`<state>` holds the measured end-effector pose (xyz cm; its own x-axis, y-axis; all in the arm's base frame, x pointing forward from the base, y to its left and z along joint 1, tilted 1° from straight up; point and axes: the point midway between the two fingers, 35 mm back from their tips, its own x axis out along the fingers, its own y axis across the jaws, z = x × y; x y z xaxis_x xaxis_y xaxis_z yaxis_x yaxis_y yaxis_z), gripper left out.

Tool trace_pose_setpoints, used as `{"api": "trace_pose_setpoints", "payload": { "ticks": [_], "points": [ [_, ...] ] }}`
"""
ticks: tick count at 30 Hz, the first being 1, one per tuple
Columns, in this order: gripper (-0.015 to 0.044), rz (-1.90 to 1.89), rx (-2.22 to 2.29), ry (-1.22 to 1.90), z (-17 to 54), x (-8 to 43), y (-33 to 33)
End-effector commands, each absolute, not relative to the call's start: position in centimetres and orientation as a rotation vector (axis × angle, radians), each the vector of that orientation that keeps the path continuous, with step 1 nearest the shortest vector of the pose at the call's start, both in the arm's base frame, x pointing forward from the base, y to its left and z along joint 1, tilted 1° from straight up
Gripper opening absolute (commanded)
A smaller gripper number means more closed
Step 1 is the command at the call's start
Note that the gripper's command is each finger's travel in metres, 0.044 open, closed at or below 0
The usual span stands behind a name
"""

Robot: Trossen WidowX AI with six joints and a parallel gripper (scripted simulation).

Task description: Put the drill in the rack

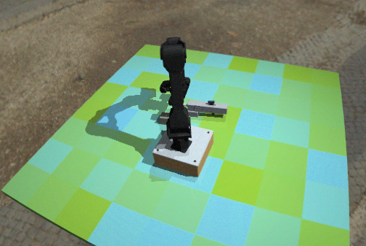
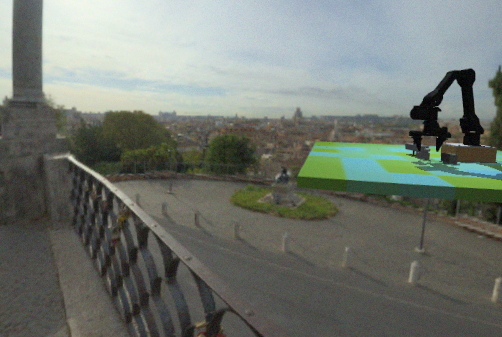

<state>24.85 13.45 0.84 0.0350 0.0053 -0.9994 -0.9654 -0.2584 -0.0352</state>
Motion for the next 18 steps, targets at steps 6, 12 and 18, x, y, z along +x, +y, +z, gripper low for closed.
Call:
{"api": "trace_pose_setpoints", "payload": {
  "ticks": [6,12,18],
  "points": [
    [0.0440,1.380,-1.415,1.061,-0.9,24.7,12.8],
    [0.0440,1.380,-1.415,1.061,-1.8,24.7,12.6],
    [0.0440,1.380,-1.415,1.061,-2.0,24.7,12.5]
  ]
}}
